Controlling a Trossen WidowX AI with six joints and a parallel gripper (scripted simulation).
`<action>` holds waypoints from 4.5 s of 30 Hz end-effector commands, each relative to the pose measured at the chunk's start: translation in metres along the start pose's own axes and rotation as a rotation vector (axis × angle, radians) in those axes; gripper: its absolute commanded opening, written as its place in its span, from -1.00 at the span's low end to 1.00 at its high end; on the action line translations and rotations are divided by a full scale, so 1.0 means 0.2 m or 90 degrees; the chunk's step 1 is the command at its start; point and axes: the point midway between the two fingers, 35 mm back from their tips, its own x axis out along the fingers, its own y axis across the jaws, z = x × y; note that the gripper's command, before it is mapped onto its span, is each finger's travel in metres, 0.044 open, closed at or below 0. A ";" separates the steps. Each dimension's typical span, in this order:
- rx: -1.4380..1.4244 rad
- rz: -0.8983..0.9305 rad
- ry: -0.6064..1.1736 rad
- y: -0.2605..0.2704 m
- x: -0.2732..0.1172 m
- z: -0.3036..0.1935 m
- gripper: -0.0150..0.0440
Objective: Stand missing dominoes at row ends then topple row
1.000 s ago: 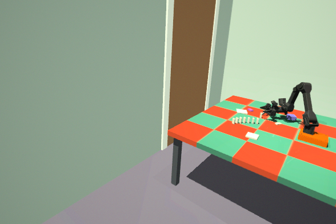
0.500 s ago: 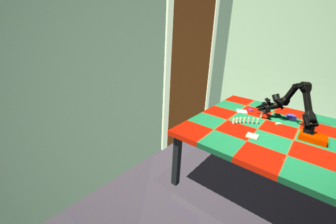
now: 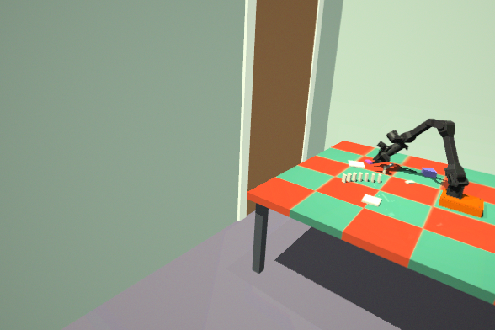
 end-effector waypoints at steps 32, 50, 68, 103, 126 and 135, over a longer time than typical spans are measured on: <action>-0.148 0.000 0.516 0.25 -0.33 0.02 1.00; -0.152 0.001 0.517 0.23 -0.12 -0.22 1.00; -0.152 0.001 0.517 0.23 -0.09 -0.24 0.02; -0.149 0.008 0.515 0.76 -0.51 0.26 -0.13; -0.149 0.009 0.515 1.01 -0.27 0.00 -0.13; -0.150 0.009 0.515 1.00 -0.13 -0.17 -0.13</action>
